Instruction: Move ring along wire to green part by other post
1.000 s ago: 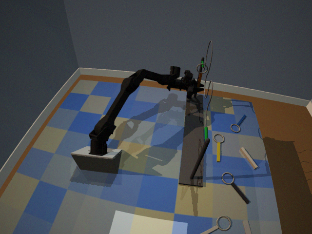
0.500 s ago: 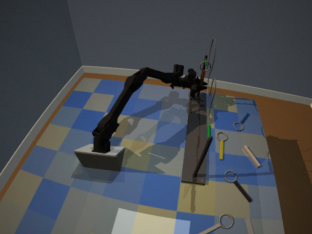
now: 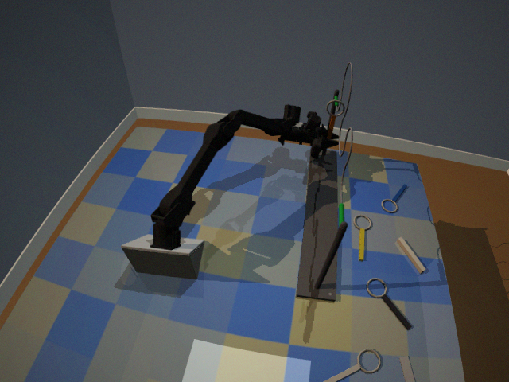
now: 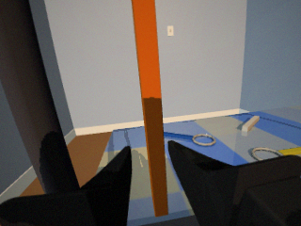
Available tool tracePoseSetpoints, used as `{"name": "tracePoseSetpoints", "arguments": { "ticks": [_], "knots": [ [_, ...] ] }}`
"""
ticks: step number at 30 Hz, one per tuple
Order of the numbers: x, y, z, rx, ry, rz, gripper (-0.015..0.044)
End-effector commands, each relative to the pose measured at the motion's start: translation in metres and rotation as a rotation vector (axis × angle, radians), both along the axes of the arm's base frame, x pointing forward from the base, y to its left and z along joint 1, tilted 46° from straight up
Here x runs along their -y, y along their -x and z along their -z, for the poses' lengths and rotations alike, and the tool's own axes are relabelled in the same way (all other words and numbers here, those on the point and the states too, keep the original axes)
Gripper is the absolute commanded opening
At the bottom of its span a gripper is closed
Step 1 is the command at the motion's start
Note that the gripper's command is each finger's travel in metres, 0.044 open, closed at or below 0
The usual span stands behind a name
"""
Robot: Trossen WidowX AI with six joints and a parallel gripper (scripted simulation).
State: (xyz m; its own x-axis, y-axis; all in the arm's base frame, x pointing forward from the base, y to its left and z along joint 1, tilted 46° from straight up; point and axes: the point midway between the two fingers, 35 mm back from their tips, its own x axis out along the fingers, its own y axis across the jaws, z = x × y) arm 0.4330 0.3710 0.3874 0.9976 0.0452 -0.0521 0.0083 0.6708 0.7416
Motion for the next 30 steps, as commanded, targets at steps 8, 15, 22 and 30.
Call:
{"name": "tracePoseSetpoints", "arguments": {
  "ticks": [8,15,22,30],
  "knots": [
    [-0.001,0.0,0.001,-0.001,0.006,-0.003,0.016],
    [0.0,0.0,0.0,0.0,0.0,0.0,-0.0024],
    [0.0,0.0,0.0,0.0,0.0,0.0,-0.015],
    [0.011,-0.001,-0.008,-0.005,0.005,0.005,-0.015]
  ]
}}
